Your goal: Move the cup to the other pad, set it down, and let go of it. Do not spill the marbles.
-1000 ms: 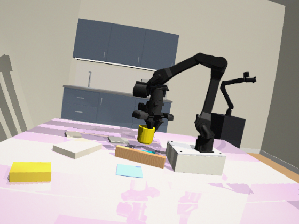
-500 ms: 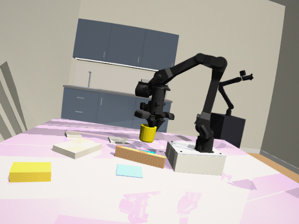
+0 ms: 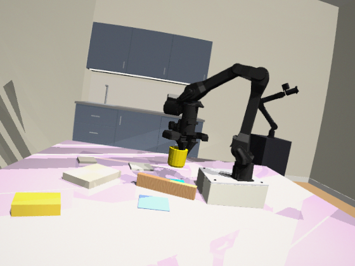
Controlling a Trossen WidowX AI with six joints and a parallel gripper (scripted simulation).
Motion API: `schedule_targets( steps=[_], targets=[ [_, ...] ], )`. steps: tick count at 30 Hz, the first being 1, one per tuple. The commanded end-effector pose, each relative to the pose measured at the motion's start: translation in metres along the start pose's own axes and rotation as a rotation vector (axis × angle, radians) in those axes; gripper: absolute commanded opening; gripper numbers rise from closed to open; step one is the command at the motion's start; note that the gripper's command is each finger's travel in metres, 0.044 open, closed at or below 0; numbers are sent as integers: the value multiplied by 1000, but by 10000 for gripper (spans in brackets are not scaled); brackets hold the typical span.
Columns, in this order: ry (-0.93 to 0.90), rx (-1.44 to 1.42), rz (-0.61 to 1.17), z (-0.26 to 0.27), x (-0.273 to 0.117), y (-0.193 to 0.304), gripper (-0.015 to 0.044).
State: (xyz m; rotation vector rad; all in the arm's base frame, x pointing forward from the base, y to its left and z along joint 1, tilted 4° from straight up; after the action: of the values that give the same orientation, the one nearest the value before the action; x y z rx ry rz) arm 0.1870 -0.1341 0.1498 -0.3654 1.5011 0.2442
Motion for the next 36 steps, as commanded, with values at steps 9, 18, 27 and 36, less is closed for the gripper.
schedule_targets(
  steps=[9, 18, 27, 36],
  targets=[
    [-2, -1, 0, -5, 7, -4, 0],
    [-2, -1, 0, -6, 20, -5, 0],
    [-2, -1, 0, -6, 34, -6, 0],
    [-2, -1, 0, -7, 50, -6, 0]
  ],
)
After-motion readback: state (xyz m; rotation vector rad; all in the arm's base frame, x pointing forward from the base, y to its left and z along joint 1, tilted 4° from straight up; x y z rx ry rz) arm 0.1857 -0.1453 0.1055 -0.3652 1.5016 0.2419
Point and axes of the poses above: the point midway between the two fingers, 35 mm back from their tips, its own x axis out along the fingers, its own z axis across the jaws, y = z × x, the point moved 7 cm from there along -x, back along the fingers, and after that the axes turned 1 degree about x, right-handed, at the moved point
